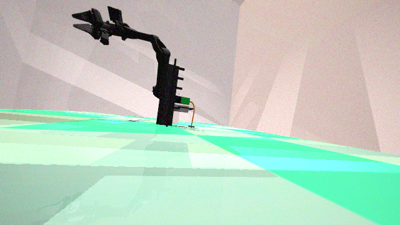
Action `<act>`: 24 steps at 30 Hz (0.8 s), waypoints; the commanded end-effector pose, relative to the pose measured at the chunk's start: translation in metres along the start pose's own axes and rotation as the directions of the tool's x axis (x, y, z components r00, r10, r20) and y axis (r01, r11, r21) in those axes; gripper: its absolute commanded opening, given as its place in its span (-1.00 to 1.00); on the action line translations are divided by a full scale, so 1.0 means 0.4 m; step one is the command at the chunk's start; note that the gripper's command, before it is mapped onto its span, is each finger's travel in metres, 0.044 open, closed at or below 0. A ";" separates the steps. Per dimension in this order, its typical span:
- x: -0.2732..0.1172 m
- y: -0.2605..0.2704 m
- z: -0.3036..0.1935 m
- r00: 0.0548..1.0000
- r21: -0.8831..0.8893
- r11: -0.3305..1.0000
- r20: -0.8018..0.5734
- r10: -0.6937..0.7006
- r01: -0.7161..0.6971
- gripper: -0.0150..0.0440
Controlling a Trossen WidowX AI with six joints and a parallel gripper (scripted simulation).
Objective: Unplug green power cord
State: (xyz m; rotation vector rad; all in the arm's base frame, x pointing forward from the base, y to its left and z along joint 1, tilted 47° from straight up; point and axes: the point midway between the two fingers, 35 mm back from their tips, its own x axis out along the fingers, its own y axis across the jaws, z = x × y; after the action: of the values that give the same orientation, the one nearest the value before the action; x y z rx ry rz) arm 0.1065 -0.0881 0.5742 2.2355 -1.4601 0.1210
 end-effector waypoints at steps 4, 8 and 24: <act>0.001 0.011 0.001 1.000 0.048 0.999 -0.010 -0.011 0.011 0.51; 0.007 0.041 0.006 0.999 0.180 0.983 -0.034 -0.040 0.045 0.15; 0.135 0.116 0.113 0.976 0.768 0.614 -0.067 -0.206 0.182 0.05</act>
State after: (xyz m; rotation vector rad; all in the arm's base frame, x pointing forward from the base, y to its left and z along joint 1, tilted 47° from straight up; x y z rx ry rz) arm 0.0782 -0.1500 0.5747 2.9467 -1.3028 0.7249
